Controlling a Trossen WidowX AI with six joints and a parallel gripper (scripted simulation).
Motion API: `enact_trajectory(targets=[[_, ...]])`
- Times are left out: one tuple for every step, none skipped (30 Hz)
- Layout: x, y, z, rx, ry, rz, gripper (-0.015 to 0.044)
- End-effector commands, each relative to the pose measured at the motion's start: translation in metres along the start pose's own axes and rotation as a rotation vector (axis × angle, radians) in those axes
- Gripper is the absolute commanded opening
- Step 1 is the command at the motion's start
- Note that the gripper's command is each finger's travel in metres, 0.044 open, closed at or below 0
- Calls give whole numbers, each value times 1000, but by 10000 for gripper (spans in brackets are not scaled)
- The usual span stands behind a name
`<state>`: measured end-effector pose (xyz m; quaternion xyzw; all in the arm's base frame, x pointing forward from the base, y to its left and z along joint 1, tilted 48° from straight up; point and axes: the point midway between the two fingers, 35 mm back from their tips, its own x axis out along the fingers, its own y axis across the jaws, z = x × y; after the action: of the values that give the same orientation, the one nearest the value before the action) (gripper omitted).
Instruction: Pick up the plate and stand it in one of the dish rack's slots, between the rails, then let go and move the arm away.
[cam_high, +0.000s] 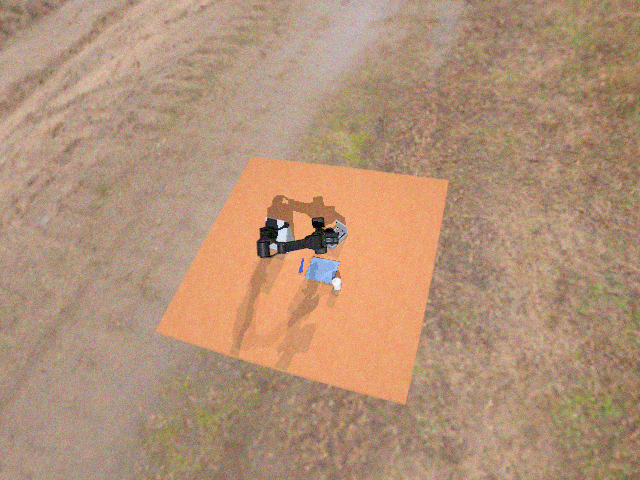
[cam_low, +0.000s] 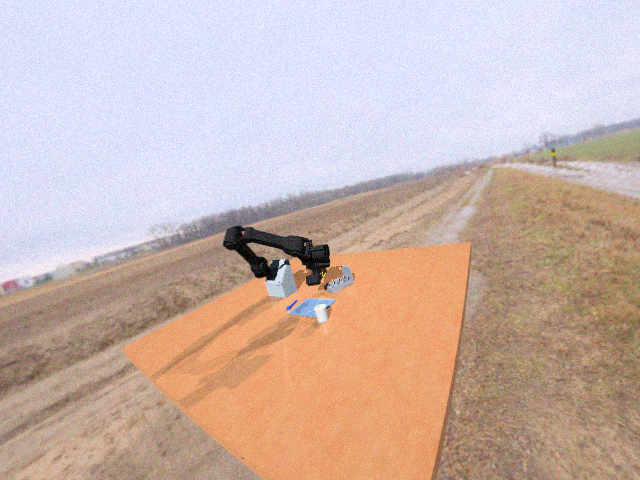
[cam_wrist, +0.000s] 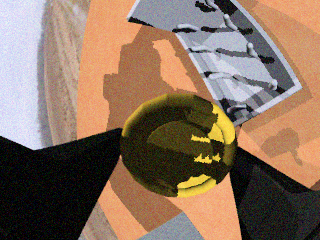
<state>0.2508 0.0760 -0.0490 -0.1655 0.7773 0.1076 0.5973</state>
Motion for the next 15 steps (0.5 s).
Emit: enact_trajectory(targets=[[5,-2,0,-95,-47,74,0],[6,-3,1,-115,-58,88,0],[7,-3,1,-134,-69,101,0],[9,-4,1,-154,-81,114,0],[10,-5,1,-173,-94,126,0],[11,-6,1,-193,-107,138,0],[11,-7,1,-213,-120,150,0],[12,-7,1,-233,-134,161,0],[13,-8,1,-252,-149,171,0],[14,-9,2,-272,-164,181,0],[15,-10,2,-292,-179,191,0],[15,-10,2,-312,-195,200,0],[16,-11,2,-332,-211,208,0],[17,-12,2,-351,-227,216,0],[17,-13,2,-371,-244,223,0]])
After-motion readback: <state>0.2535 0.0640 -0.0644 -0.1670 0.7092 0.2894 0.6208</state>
